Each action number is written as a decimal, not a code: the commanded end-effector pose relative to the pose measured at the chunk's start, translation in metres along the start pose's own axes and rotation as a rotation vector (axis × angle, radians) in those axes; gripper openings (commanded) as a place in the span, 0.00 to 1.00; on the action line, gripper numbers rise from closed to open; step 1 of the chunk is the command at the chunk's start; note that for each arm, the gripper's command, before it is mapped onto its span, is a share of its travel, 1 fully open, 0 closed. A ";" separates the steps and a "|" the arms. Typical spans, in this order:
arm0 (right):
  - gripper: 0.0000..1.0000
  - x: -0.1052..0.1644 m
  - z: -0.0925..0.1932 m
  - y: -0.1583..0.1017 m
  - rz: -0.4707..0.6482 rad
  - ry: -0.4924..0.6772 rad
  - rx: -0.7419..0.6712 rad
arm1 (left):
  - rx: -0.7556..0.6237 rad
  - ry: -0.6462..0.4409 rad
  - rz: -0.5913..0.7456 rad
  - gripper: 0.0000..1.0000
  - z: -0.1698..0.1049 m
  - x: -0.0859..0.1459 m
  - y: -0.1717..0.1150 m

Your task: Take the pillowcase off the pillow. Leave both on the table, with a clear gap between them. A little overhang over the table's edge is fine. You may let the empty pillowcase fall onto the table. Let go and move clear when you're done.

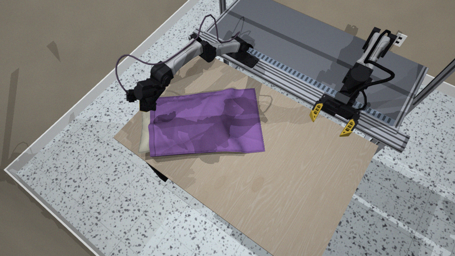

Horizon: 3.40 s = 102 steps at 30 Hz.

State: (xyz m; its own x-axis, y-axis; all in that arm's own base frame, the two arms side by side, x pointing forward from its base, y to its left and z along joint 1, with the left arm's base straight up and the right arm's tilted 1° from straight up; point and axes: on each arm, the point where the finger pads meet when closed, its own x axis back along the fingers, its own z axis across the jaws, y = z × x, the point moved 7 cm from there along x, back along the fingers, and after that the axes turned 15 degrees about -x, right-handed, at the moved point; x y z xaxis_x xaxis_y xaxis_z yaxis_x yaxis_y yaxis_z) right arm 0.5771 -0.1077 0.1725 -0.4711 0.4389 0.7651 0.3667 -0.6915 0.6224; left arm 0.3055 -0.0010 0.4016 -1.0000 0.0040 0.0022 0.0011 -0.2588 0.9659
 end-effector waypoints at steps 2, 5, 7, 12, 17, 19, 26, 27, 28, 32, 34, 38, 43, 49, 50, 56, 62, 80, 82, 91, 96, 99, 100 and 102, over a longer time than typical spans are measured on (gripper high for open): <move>0.03 0.030 0.013 0.011 -0.044 0.097 0.013 | -0.004 0.012 -0.031 1.00 0.005 0.007 0.013; 0.03 0.040 0.015 0.014 -0.053 0.123 0.021 | -0.004 0.012 -0.031 1.00 0.005 0.007 0.013; 0.03 0.044 0.016 0.014 -0.056 0.131 0.024 | -0.004 0.012 -0.031 1.00 0.005 0.007 0.013; 0.03 0.060 0.018 0.019 -0.072 0.171 0.038 | -0.004 0.012 -0.031 1.00 0.005 0.007 0.013; 0.03 0.082 0.019 0.024 -0.095 0.221 0.052 | -0.004 0.012 -0.031 1.00 0.005 0.007 0.013; 0.03 0.091 0.019 0.026 -0.105 0.242 0.058 | -0.004 0.012 -0.031 1.00 0.005 0.007 0.013; 0.03 0.125 0.019 0.038 -0.159 0.318 0.062 | -0.004 0.012 -0.031 1.00 0.005 0.007 0.013; 0.03 0.131 0.019 0.038 -0.166 0.336 0.072 | -0.004 0.012 -0.031 1.00 0.005 0.007 0.013; 0.03 0.134 0.018 0.037 -0.167 0.346 0.082 | -0.004 0.012 -0.031 1.00 0.005 0.007 0.013; 0.03 0.146 0.014 0.036 -0.176 0.365 0.092 | -0.004 0.012 -0.031 1.00 0.005 0.007 0.013; 0.03 0.155 0.012 0.036 -0.186 0.385 0.100 | -0.004 0.012 -0.031 1.00 0.005 0.007 0.013; 0.03 0.174 0.008 0.038 -0.212 0.425 0.114 | -0.004 0.012 -0.031 1.00 0.005 0.007 0.013; 0.03 0.198 0.003 0.043 -0.257 0.480 0.118 | -0.004 0.012 -0.031 1.00 0.005 0.007 0.013; 0.03 0.218 -0.007 0.036 -0.280 0.528 0.150 | -0.004 0.012 -0.031 1.00 0.005 0.007 0.013; 0.03 0.222 -0.009 0.035 -0.288 0.538 0.155 | -0.004 0.012 -0.031 1.00 0.005 0.007 0.013; 0.03 0.261 -0.022 0.034 -0.368 0.636 0.185 | -0.004 0.012 -0.031 1.00 0.005 0.007 0.013; 0.03 0.279 -0.035 0.025 -0.406 0.685 0.214 | -0.004 0.012 -0.031 1.00 0.005 0.007 0.013; 0.03 0.327 -0.084 -0.006 -0.547 0.827 0.293 | -0.004 0.012 -0.031 1.00 0.005 0.007 0.013; 0.03 0.343 -0.091 -0.009 -0.585 0.865 0.294 | -0.004 0.012 -0.031 1.00 0.005 0.007 0.013; 0.03 0.352 -0.114 -0.030 -0.640 0.916 0.333 | -0.004 0.012 -0.031 1.00 0.005 0.007 0.013; 0.03 0.345 -0.116 -0.034 -0.602 0.893 0.340 | -0.004 0.012 -0.031 1.00 0.005 0.007 0.013; 0.03 0.348 -0.117 -0.036 -0.606 0.894 0.343 | -0.004 0.012 -0.031 1.00 0.005 0.007 0.013; 0.03 0.352 -0.119 -0.038 -0.611 0.899 0.343 | -0.004 0.012 -0.031 1.00 0.005 0.007 0.013; 0.03 0.347 -0.119 -0.036 -0.605 0.885 0.342 | -0.004 0.012 -0.031 1.00 0.005 0.007 0.013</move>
State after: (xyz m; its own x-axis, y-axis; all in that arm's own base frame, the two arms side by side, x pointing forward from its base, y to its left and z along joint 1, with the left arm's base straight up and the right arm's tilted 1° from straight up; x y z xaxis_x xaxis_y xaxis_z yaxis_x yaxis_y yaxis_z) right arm 0.3060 -0.0005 0.4054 -0.9999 0.0016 -0.0134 -0.0133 -0.2606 0.9654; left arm 0.3055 -0.0010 0.4016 -1.0000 0.0040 0.0022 0.0011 -0.2588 0.9659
